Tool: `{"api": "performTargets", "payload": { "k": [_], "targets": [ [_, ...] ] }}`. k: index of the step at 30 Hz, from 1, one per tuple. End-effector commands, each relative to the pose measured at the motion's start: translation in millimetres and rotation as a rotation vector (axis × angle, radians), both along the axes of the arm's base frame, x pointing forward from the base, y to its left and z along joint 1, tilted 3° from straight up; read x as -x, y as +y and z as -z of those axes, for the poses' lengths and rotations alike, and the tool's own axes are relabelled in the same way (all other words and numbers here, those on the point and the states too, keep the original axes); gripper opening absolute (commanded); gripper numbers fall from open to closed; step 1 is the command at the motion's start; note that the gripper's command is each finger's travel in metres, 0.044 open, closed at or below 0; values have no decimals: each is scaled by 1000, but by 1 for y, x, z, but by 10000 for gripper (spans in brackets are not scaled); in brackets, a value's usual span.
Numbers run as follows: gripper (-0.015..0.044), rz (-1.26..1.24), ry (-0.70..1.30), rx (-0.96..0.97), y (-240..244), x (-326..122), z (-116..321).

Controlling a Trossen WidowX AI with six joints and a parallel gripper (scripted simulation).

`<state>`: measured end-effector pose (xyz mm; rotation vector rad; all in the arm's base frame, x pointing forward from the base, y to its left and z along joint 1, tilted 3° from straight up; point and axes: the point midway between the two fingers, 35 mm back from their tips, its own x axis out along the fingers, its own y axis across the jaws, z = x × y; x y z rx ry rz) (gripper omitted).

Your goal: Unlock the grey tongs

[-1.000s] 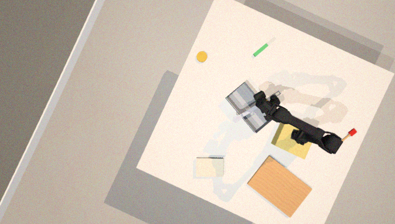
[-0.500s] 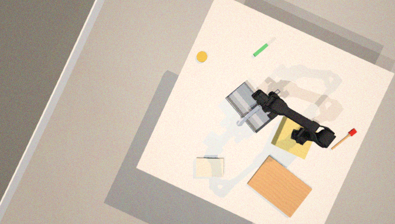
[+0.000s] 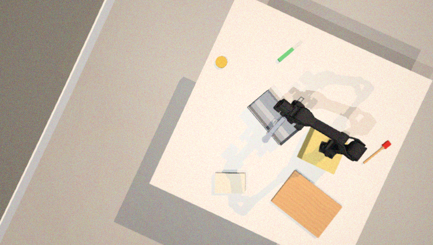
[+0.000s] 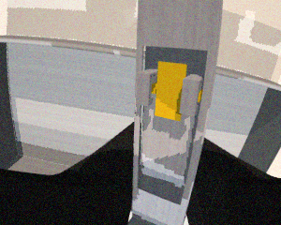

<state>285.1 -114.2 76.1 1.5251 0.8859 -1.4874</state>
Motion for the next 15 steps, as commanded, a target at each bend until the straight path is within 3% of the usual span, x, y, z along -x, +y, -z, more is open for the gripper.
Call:
{"api": "performTargets", "payload": {
  "k": [1,15],
  "targets": [
    [-150,-145,5,9,8,-5,-1],
    [-150,-754,33,37,45,-20,-4]
  ]
}}
